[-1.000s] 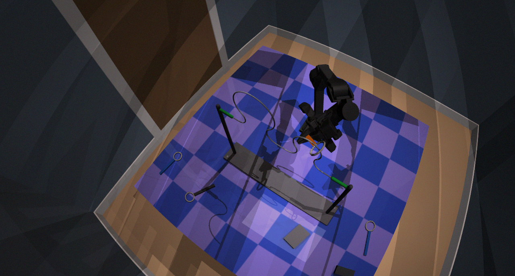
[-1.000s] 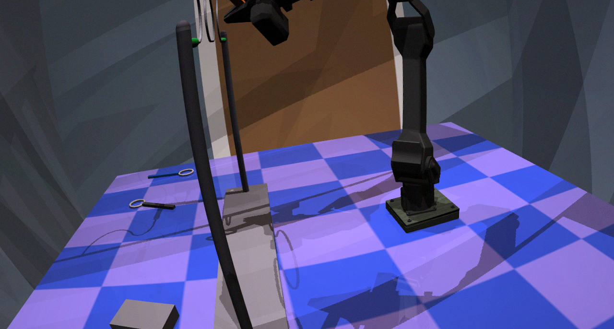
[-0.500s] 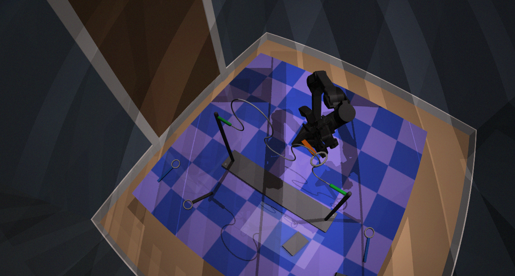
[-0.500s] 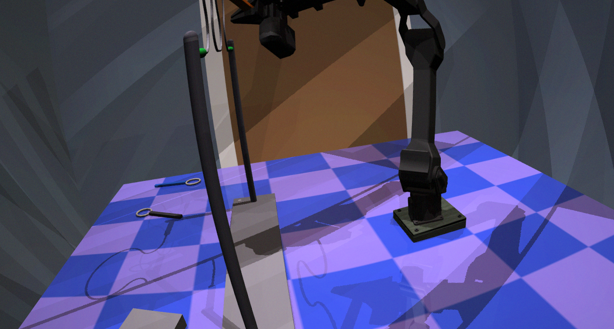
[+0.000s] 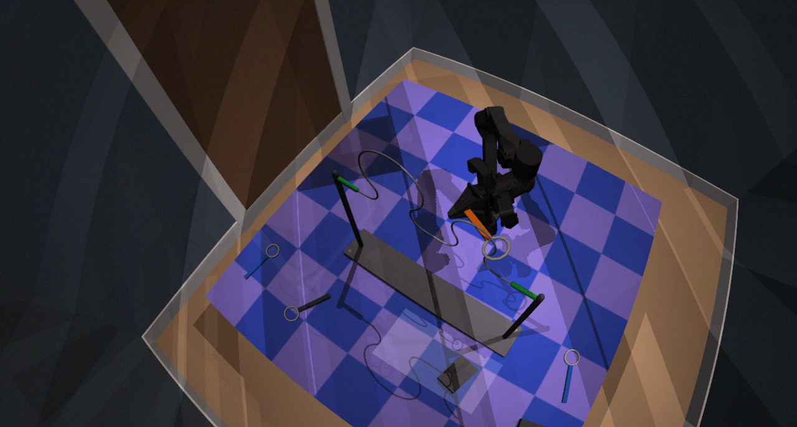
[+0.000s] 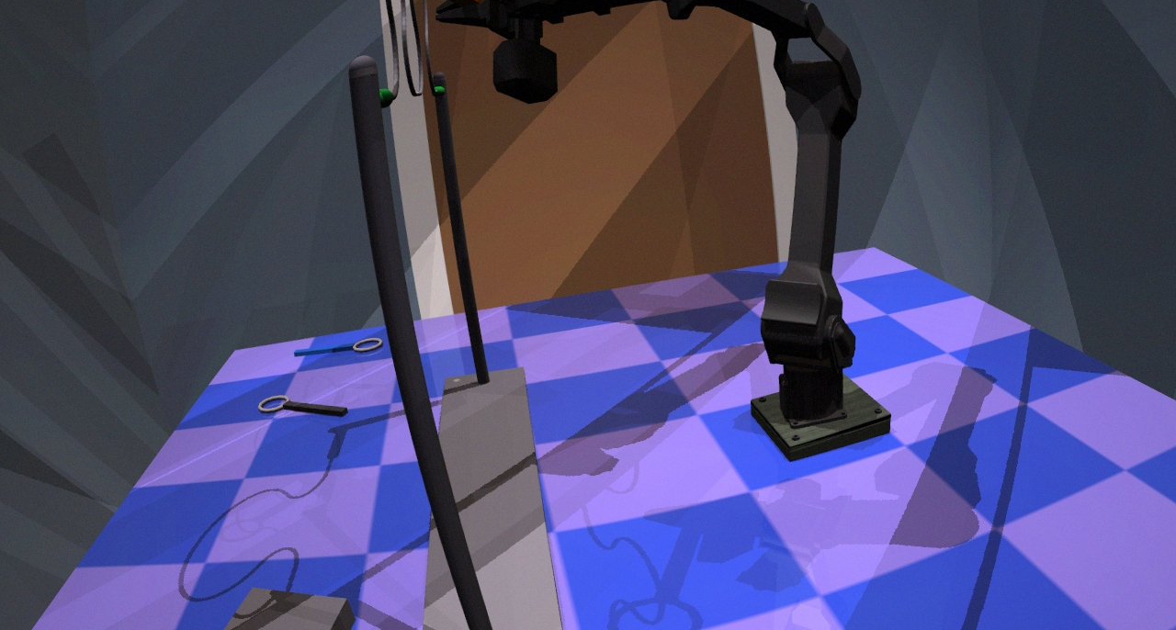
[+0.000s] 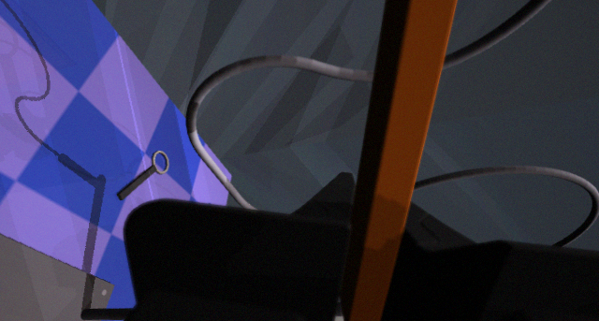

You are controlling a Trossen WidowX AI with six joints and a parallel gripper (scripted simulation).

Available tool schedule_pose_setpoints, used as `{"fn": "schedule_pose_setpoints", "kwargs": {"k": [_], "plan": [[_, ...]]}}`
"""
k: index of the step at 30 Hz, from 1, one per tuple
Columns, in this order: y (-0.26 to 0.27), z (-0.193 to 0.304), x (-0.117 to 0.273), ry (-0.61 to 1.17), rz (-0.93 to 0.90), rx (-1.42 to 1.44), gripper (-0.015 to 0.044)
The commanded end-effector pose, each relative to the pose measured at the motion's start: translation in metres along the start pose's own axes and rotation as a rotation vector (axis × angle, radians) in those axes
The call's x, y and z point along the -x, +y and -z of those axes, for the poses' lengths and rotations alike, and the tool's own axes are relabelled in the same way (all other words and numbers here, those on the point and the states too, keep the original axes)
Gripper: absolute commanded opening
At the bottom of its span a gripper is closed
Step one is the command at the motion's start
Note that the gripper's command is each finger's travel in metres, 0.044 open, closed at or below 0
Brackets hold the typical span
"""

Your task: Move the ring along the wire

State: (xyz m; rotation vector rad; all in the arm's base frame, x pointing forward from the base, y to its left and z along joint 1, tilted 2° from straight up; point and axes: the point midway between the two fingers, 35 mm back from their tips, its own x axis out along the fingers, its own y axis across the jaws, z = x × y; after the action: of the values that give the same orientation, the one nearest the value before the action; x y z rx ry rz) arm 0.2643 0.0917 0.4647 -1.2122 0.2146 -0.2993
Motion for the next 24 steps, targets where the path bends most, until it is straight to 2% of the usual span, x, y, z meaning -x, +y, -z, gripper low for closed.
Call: {"fn": "schedule_pose_setpoints", "kwargs": {"k": [1, 24], "plan": [[-0.005, 0.001, -0.005, -0.044, 0.036, 0.057, -0.0150], [-0.033, -0.006, -0.008, -0.120, 0.232, 0.444, -0.0150]]}}
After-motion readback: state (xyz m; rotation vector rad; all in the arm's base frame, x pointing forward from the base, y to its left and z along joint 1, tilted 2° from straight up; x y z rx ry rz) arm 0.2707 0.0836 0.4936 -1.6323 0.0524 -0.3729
